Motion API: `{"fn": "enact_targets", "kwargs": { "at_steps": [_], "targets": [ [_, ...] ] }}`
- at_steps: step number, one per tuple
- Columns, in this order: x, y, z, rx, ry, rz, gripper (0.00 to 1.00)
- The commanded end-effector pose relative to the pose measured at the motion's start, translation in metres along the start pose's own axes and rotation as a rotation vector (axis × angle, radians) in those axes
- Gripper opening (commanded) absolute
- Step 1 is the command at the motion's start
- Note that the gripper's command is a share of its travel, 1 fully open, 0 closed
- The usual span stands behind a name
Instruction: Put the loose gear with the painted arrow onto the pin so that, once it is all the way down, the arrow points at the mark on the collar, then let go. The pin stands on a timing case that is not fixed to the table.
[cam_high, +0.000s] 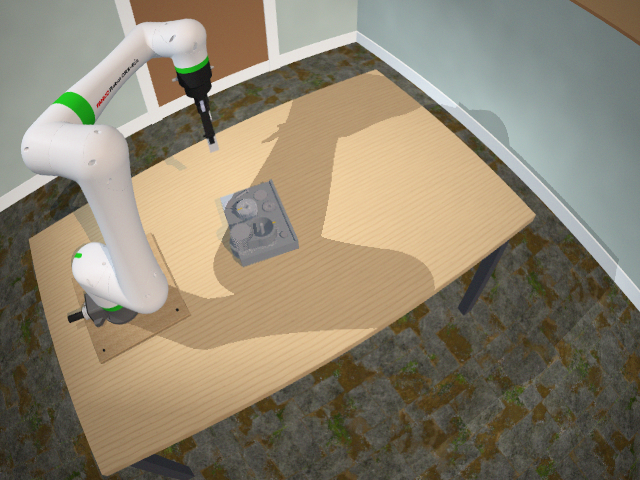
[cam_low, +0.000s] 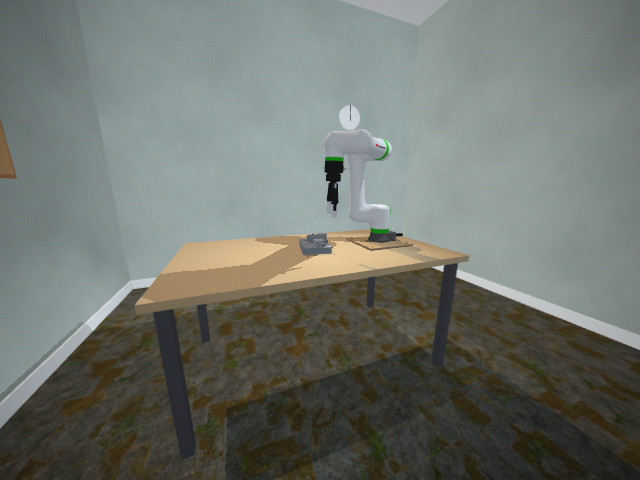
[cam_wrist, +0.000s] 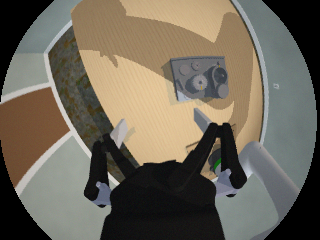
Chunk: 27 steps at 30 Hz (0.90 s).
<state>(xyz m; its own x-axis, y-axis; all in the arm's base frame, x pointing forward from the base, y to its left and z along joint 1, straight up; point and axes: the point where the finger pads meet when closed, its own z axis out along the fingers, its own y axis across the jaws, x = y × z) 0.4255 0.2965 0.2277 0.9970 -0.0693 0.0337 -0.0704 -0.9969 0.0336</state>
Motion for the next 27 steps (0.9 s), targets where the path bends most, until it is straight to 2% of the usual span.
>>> {"fn": "enact_targets", "kwargs": {
  "at_steps": [1, 18, 20, 22, 25, 27],
  "targets": [
    [0.0, 0.0, 0.0, 0.0, 0.0, 0.0, 1.0],
    [0.001, 0.001, 0.001, 0.0, 0.0, 0.002, 1.0],
    [0.013, 0.025, 0.017, 0.003, -0.007, 0.045, 1.0],
    [0.029, 0.067, 0.044, 0.011, -0.022, 0.139, 1.0],
    [0.035, 0.103, 0.064, 0.022, -0.038, 0.267, 1.0],
    [0.04, 0.128, 0.08, 0.024, -0.04, 0.284, 1.0]
  ]
}}
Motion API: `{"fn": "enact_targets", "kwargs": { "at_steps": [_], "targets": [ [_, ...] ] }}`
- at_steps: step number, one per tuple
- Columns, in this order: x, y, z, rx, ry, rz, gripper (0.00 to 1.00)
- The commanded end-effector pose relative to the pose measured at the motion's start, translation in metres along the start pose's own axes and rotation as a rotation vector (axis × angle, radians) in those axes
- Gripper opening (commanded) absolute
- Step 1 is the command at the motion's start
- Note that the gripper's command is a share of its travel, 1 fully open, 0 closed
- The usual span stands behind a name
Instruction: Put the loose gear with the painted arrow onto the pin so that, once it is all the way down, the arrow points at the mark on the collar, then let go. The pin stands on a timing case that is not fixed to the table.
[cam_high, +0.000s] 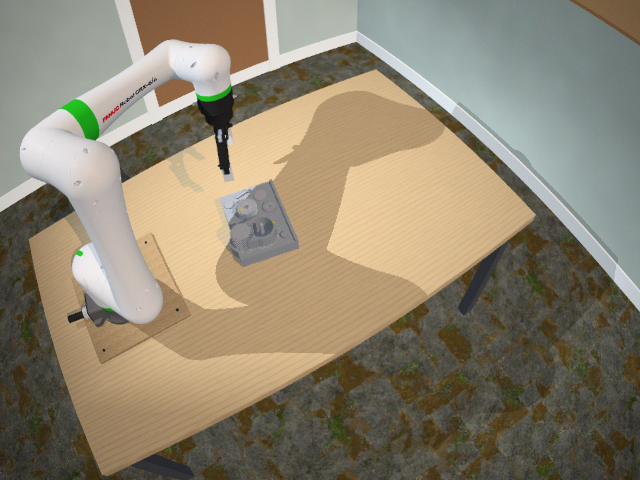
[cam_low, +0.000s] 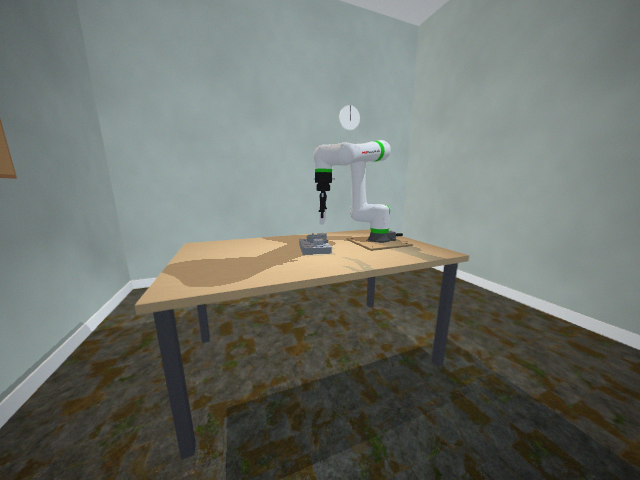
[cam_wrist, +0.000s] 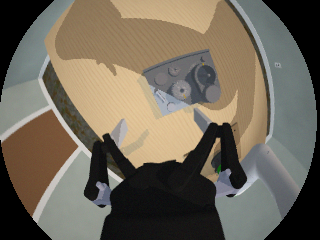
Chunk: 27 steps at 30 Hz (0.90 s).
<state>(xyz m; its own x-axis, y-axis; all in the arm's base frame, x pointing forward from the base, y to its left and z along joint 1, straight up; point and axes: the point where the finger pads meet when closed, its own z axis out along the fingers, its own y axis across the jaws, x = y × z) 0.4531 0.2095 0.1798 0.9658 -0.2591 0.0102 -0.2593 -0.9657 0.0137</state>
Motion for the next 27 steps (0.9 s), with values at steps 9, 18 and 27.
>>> {"fn": "enact_targets", "kwargs": {
  "at_steps": [9, 18, 27],
  "targets": [
    [0.031, 0.076, 0.049, 0.009, -0.012, 0.092, 1.0],
    [0.031, 0.076, 0.049, 0.009, -0.012, 0.092, 1.0],
    [0.031, 0.076, 0.049, 0.009, -0.012, 0.092, 1.0]
  ]
}}
